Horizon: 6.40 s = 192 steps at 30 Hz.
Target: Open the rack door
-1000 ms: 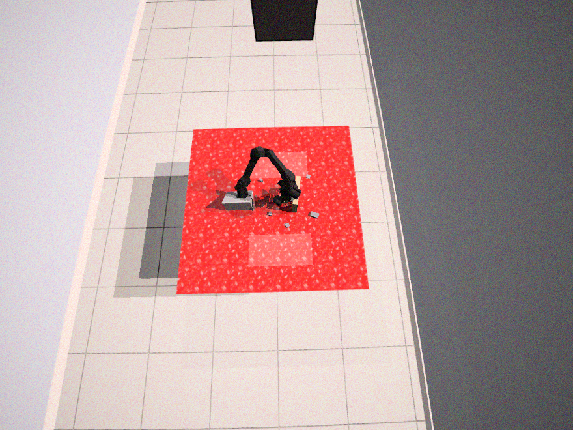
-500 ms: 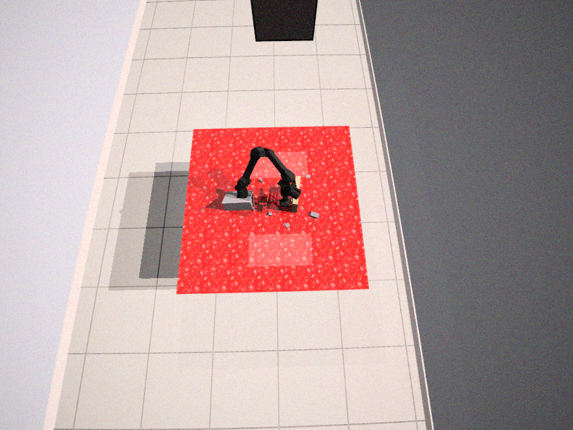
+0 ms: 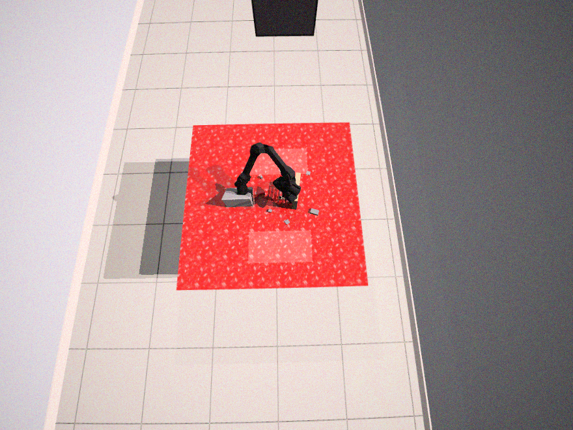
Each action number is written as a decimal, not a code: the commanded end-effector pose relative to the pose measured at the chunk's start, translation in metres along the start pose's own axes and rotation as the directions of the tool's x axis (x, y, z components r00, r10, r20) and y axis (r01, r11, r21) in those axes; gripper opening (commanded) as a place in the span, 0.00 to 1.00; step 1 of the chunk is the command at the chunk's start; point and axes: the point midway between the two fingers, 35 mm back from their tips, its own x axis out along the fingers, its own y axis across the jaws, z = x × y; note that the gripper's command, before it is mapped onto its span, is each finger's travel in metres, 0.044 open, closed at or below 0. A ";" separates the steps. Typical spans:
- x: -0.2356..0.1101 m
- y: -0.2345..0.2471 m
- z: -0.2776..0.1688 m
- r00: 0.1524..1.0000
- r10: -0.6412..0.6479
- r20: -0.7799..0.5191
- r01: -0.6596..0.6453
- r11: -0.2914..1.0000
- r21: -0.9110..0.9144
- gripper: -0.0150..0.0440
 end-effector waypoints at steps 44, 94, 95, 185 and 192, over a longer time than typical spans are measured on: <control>0.001 0.001 0.002 1.000 0.004 0.004 0.000 0.609 -0.793 0.56; 0.001 0.022 -0.003 1.000 0.005 0.003 -0.003 0.905 -0.426 0.29; 0.001 0.024 -0.004 1.000 0.005 0.003 -0.003 0.914 -0.407 0.29; 0.000 0.165 0.081 1.000 0.011 0.007 -0.011 0.540 0.842 0.29; 0.000 0.165 0.082 1.000 0.011 0.007 -0.011 0.533 0.846 0.29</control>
